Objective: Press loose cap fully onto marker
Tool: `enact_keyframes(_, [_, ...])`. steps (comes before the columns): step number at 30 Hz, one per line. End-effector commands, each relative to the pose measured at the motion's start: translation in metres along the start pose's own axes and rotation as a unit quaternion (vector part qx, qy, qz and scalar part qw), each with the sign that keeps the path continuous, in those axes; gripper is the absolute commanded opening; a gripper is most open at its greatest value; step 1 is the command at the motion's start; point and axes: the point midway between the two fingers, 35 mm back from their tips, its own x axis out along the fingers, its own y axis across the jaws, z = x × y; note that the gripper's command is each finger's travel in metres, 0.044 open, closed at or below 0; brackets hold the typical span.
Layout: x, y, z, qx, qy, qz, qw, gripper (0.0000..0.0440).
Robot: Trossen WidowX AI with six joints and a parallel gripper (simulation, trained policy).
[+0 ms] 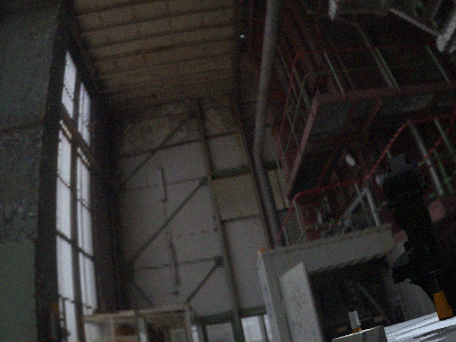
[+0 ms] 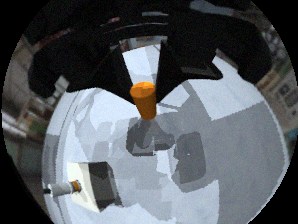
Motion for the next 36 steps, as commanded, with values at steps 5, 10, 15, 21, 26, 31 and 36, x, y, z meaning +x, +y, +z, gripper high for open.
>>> enact_keyframes(5, [-0.03, -0.001, 0.014, 0.009, -0.034, 0.021, 0.999, 0.0038])
enact_keyframes(10, [-0.047, -0.005, 0.023, 0.021, -0.046, 0.032, 0.998, 0.0035])
enact_keyframes(15, [-0.06, -0.011, 0.036, 0.037, -0.055, 0.041, 0.997, 0.0032])
enact_keyframes(21, [-0.073, -0.019, 0.051, 0.057, -0.061, 0.047, 0.995, 0.0028])
enact_keyframes(26, [-0.082, -0.026, 0.063, 0.075, -0.062, 0.05, 0.994, 0.0023])
enact_keyframes(31, [-0.088, -0.036, 0.076, 0.095, -0.062, 0.05, 0.992, 0.0018])
enact_keyframes(36, [-0.093, -0.05, 0.088, 0.116, -0.06, 0.049, 0.99, 0.0012])
